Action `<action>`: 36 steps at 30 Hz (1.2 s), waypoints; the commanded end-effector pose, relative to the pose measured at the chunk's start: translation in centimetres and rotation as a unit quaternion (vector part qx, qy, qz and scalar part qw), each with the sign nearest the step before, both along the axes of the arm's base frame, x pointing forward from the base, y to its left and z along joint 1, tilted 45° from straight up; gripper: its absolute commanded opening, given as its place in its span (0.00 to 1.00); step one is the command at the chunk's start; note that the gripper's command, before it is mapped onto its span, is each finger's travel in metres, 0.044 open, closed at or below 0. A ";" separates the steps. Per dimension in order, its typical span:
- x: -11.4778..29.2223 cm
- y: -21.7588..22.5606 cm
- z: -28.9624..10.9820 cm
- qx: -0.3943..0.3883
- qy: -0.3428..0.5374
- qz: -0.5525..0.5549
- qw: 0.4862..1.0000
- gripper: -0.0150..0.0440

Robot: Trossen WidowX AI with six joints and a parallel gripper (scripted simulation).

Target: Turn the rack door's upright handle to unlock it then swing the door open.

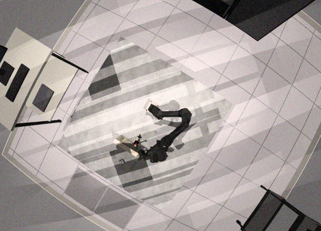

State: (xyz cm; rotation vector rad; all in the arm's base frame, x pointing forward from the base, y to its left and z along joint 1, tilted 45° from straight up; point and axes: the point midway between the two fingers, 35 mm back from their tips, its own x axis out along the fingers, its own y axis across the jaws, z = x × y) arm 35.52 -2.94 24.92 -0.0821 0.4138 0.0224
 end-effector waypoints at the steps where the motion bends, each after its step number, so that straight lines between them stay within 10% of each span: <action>1: 0.4 -0.8 -2.3 0.005 0.070 0.013 0.997 0.75; 36: -2.9 -4.7 -10.9 0.226 0.417 0.153 0.867 0.75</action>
